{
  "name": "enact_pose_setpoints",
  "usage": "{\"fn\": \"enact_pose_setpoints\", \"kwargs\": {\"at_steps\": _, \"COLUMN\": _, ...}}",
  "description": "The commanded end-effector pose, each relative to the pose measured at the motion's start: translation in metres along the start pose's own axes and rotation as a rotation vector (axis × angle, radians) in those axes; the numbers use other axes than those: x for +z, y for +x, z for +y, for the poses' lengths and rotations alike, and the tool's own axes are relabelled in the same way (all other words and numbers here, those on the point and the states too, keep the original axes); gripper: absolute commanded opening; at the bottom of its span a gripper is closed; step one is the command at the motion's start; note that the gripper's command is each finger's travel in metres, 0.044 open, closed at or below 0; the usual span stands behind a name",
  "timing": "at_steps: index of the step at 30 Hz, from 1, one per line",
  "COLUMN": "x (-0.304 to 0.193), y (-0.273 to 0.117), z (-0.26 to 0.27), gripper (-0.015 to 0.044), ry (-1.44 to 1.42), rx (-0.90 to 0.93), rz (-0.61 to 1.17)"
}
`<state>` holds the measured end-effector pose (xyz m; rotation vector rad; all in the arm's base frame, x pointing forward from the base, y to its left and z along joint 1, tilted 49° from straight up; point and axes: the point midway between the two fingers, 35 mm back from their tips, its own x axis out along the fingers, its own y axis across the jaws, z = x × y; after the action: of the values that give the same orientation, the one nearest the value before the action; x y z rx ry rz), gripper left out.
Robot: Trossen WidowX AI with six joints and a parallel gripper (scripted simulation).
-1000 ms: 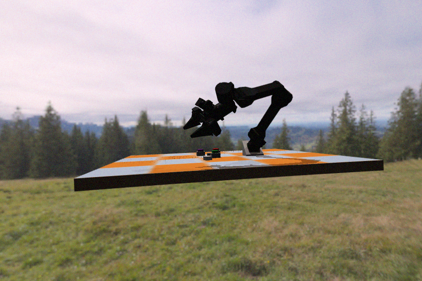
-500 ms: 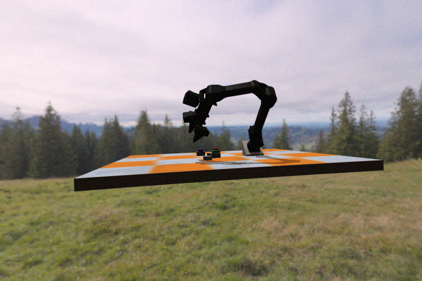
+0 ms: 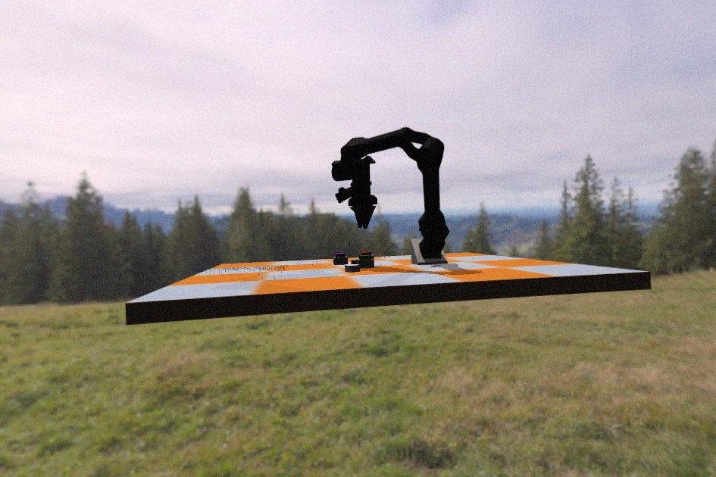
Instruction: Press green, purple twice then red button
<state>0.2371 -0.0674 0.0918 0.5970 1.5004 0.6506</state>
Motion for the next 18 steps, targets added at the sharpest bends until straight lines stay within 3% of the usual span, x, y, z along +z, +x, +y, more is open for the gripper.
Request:
{"fn": "enact_pose_setpoints", "kwargs": {"at_steps": 1, "x": -0.004, "y": 0.000, "z": 0.001, "gripper": 0.0400, "ry": 0.003, "rx": 0.056, "rz": -0.001}}
{"fn": "enact_pose_setpoints", "kwargs": {"at_steps": 5, "x": -0.004, "y": 0.000, "z": 0.001, "gripper": 0.0400, "ry": 0.003, "rx": 0.056, "rz": -0.001}}
{"fn": "enact_pose_setpoints", "kwargs": {"at_steps": 12, "x": -0.004, "y": 0.060, "z": 0.005, "gripper": 0.0216, "ry": 0.003, "rx": 0.057, "rz": -0.002}}
{"fn": "enact_pose_setpoints", "kwargs": {"at_steps": 18, "x": -0.004, "y": 0.062, "z": 0.005, "gripper": 0.0059, "ry": 0.002, "rx": 0.057, "rz": -0.002}}
